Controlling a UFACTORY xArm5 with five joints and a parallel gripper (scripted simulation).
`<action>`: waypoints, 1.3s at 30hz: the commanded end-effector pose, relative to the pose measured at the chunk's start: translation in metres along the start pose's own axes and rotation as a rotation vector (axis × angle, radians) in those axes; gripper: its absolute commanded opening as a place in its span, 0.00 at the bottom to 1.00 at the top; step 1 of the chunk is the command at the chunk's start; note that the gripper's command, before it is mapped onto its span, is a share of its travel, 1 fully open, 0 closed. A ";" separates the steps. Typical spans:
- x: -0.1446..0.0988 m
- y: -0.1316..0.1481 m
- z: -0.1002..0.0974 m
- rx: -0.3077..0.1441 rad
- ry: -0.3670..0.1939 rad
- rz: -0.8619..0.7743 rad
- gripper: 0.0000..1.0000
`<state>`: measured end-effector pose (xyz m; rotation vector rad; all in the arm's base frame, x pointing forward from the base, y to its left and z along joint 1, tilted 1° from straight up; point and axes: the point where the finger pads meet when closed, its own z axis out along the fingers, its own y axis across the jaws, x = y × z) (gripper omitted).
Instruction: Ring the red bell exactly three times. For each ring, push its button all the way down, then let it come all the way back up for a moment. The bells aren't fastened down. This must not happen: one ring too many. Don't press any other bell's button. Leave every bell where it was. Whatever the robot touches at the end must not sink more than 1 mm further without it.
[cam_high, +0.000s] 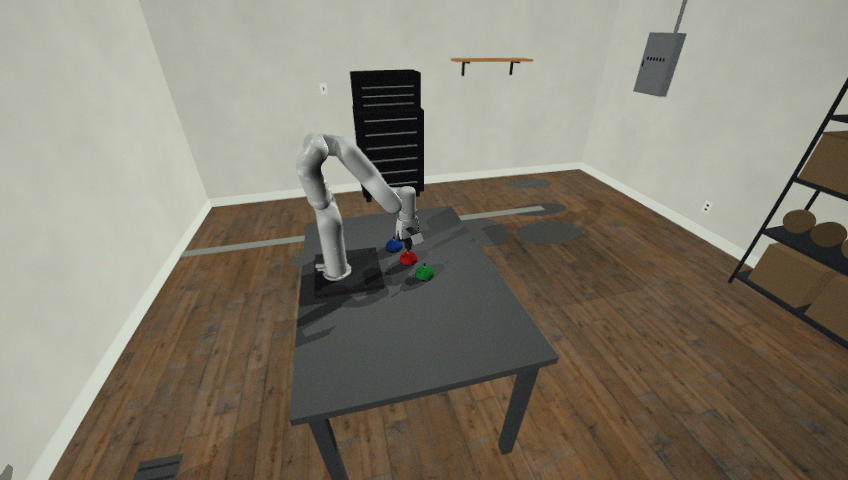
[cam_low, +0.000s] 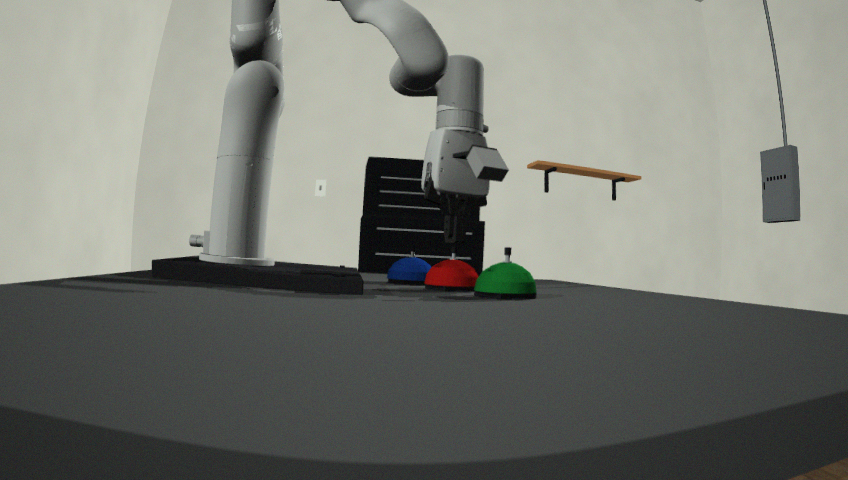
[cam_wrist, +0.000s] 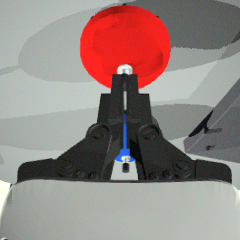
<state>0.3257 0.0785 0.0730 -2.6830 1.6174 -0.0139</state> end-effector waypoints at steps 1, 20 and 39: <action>0.001 -0.001 0.004 0.003 0.001 0.000 0.00; 0.001 -0.001 0.007 0.003 0.001 0.000 0.00; 0.002 0.000 0.011 0.003 0.001 0.000 0.00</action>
